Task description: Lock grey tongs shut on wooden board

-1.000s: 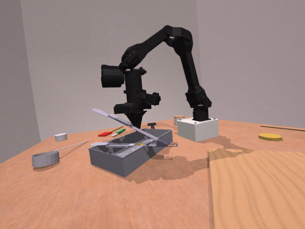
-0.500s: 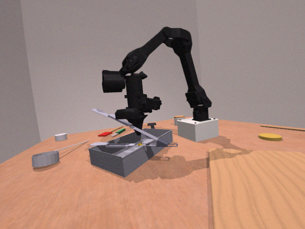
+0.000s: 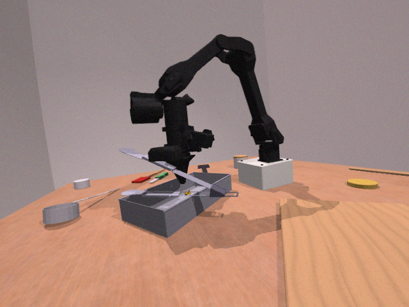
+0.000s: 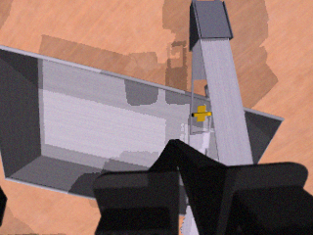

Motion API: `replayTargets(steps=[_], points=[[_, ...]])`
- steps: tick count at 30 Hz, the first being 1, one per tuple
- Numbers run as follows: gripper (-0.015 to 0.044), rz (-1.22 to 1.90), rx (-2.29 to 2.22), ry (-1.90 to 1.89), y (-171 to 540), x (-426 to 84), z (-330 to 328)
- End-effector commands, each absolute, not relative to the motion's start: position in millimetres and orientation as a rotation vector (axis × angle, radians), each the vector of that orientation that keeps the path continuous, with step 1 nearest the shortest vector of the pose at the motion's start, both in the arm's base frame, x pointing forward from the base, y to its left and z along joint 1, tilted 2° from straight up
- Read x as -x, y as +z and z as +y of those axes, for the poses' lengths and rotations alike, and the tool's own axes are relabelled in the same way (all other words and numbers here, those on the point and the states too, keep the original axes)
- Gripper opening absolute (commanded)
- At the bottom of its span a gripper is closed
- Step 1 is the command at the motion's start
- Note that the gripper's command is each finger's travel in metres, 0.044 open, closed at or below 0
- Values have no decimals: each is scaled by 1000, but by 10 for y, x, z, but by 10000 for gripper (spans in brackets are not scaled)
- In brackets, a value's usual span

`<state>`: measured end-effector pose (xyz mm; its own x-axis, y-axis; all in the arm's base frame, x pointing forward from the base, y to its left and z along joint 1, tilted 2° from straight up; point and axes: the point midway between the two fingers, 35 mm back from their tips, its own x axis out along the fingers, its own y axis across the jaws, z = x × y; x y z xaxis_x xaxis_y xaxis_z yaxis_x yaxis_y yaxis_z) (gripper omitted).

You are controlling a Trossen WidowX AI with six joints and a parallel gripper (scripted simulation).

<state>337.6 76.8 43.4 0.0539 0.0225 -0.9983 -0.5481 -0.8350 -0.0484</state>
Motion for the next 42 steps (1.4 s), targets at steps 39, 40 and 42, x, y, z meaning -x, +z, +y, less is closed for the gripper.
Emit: replayTargets(steps=[39,40,42], points=[[-150,519,1919,1825,476,-3711,1316],[-150,519,1919,1825,476,-3711,1316],[-150,513,1918,1832,466,-3695,1311]])
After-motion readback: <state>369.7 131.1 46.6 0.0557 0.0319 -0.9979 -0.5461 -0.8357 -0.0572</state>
